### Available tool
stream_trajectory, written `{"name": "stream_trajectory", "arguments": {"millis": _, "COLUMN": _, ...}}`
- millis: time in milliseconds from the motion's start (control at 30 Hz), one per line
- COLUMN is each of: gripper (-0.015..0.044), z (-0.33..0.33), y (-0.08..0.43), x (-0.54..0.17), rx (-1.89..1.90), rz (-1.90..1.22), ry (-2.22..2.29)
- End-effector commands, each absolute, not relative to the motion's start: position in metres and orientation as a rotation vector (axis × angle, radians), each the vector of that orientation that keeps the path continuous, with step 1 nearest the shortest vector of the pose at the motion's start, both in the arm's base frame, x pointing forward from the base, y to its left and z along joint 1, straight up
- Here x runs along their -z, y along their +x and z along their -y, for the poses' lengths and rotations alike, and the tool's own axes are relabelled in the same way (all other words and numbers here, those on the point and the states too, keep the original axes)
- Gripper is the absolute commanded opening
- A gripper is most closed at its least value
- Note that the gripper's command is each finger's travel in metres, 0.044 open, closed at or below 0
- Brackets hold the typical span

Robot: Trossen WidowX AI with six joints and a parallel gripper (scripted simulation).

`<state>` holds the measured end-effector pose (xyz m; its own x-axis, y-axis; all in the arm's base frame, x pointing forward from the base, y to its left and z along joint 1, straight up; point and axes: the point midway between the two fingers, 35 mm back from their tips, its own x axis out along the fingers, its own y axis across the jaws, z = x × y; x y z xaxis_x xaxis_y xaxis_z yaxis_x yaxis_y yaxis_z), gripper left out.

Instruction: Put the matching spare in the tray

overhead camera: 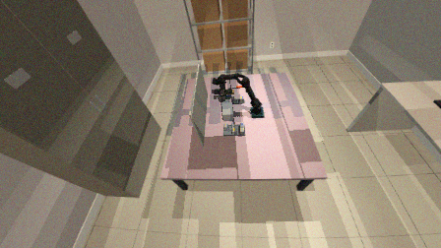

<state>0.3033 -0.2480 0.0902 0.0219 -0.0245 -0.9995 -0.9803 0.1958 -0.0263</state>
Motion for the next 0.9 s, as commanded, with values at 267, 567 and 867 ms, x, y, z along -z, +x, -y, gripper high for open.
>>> {"name": "stream_trajectory", "arguments": {"millis": 267, "gripper": 0.0000, "z": 0.248, "y": 0.302, "x": -0.082, "rx": -1.038, "rz": -1.297, "ry": -1.092}}
{"name": "stream_trajectory", "arguments": {"millis": 567, "gripper": 0.0000, "z": 0.247, "y": 0.301, "x": -0.075, "rx": -1.038, "rz": -1.297, "ry": -1.092}}
{"name": "stream_trajectory", "arguments": {"millis": 867, "gripper": 0.0000, "z": 0.247, "y": 0.301, "x": -0.069, "rx": -1.038, "rz": -1.297, "ry": -1.092}}
